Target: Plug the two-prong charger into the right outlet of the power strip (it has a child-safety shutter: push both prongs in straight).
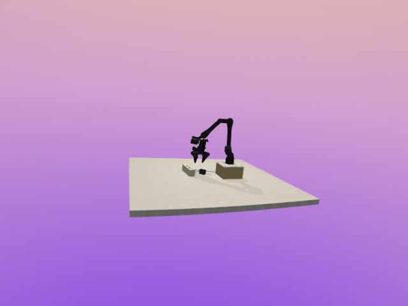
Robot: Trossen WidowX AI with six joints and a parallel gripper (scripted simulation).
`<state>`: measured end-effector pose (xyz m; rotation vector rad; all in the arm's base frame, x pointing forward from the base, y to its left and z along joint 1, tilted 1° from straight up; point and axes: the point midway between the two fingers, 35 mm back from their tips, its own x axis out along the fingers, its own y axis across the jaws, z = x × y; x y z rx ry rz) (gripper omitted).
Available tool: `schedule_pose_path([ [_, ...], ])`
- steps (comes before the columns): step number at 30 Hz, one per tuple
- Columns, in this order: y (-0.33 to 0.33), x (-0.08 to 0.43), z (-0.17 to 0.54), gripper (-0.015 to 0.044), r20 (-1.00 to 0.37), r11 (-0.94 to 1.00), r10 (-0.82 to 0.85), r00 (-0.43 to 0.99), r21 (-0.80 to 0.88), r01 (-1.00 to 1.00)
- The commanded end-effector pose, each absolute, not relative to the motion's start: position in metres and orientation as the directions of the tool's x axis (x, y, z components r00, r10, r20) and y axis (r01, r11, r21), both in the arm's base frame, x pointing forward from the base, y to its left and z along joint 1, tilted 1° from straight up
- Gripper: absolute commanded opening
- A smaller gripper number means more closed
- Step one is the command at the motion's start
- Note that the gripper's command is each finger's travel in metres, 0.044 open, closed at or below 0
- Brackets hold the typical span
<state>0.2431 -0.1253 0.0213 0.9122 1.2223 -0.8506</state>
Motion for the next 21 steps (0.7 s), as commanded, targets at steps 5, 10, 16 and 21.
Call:
schedule_pose_path([
  [5,-0.095,0.240,0.014,0.0440,-0.997,0.489,-0.001,0.081,0.070,0.870],
  [10,-0.077,0.237,0.011,0.0440,-0.999,0.540,0.020,0.039,0.044,0.840],
  [16,-0.059,0.231,0.007,0.0440,-0.999,0.593,0.036,-0.007,0.016,0.805],
  [21,-0.058,0.231,0.005,0.0440,-0.999,0.595,0.037,-0.009,0.015,0.804],
])
